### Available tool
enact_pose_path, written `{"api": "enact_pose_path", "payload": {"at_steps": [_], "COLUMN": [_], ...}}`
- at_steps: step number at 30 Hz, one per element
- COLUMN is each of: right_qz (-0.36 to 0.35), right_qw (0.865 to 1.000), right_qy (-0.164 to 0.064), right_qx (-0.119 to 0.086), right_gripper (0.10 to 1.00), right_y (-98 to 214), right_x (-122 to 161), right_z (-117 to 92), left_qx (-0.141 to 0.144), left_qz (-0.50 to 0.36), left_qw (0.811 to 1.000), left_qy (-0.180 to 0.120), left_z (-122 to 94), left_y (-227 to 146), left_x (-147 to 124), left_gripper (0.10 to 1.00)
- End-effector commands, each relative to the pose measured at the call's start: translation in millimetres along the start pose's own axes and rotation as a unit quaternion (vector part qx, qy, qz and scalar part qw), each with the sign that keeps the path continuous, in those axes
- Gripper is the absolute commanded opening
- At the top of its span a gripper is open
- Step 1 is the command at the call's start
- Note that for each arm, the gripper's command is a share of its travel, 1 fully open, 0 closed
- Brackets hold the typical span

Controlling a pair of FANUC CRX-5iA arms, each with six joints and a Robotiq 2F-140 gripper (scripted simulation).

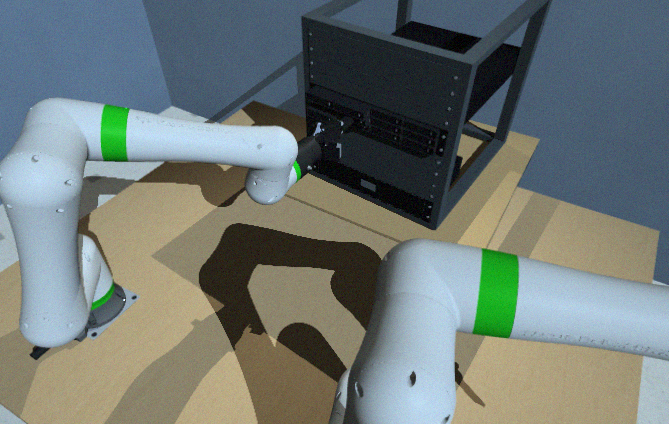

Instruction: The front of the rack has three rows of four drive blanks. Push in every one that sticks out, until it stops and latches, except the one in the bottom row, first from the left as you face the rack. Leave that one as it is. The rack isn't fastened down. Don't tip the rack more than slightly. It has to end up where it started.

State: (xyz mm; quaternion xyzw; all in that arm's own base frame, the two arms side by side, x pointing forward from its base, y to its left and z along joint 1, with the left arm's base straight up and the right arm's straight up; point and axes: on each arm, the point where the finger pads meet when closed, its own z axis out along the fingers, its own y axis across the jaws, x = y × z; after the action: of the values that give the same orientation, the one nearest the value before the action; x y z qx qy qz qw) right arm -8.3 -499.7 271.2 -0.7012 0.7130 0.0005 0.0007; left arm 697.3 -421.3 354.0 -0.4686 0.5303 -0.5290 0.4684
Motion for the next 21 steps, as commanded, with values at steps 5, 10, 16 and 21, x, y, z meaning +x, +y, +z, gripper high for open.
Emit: {"api": "enact_pose_path", "payload": {"at_steps": [5, 10, 16, 21], "right_qz": [0.0, 0.0, 0.0, 0.0], "right_qw": [1.0, 1.0, 1.0, 1.0], "right_qy": [0.001, 0.001, 0.001, 0.001], "right_qx": [0.0, 0.0, 0.0, 0.0], "right_gripper": [1.0, 1.0, 1.0, 1.0], "right_y": [0.1, 0.1, 0.1, 0.1], "right_x": [0.3, 0.3, 0.3, 0.3], "right_z": [-0.8, -0.8, -0.8, -0.8], "left_qx": [0.001, 0.001, 0.001, 0.001], "left_qz": [0.0, 0.0, 0.0, 0.0], "left_qw": [1.0, 1.0, 1.0, 1.0], "left_qy": [0.0, 0.0, 0.0, 0.0], "left_z": [8.6, 9.8, 9.8, 11.7], "left_y": [-1.4, -1.4, -1.4, -1.4], "left_x": [0.0, 0.0, 0.0, 0.0], "left_gripper": [0.099, 0.099, 0.099, 0.099]}}
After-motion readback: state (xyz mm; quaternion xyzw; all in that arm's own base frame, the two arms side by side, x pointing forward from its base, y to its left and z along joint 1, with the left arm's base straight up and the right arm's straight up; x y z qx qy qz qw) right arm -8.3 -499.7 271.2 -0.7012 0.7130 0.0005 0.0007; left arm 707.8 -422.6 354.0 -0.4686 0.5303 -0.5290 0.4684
